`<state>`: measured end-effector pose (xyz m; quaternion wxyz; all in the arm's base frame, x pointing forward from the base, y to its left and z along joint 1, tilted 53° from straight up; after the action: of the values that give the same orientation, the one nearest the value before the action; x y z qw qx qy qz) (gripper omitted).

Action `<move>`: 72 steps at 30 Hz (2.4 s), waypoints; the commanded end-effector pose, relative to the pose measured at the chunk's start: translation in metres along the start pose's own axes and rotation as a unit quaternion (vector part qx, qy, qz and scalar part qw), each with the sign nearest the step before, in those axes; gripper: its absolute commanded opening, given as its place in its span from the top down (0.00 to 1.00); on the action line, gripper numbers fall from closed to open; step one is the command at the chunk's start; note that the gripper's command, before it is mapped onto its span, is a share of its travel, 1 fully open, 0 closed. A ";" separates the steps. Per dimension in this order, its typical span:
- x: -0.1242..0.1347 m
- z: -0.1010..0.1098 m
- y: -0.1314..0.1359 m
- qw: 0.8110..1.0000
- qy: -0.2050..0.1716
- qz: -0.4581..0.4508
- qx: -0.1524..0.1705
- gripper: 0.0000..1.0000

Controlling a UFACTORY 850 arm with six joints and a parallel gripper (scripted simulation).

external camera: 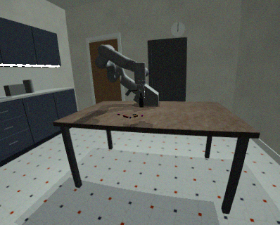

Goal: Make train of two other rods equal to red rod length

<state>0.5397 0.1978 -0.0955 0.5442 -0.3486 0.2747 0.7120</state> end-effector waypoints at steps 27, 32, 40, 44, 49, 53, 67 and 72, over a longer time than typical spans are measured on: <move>0.004 -0.030 -0.002 1.000 0.002 -0.010 -0.002 0.96; 0.004 -0.052 -0.002 1.000 0.002 -0.010 -0.002 0.96; 0.004 -0.075 -0.003 1.000 0.002 -0.010 -0.002 0.96; 0.004 -0.084 -0.003 1.000 0.002 -0.010 -0.002 0.96; 0.004 -0.087 -0.003 1.000 0.002 -0.010 -0.002 0.96; 0.004 -0.087 -0.003 1.000 0.002 -0.010 -0.002 0.96; 0.004 -0.087 -0.003 1.000 0.002 -0.010 -0.002 0.96; 0.004 -0.087 -0.003 1.000 0.002 -0.010 -0.002 0.96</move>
<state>0.5586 0.1329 -0.1519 0.5503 -0.3531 0.2717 0.7062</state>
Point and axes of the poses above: the point where the finger pads meet when closed, its own z axis back along the fingers, its own y axis across the jaws, x = y × z, the point moved 2 cm from there along z, back along the fingers, and after that the axes turned 10 degrees about -z, right-handed, at the moved point
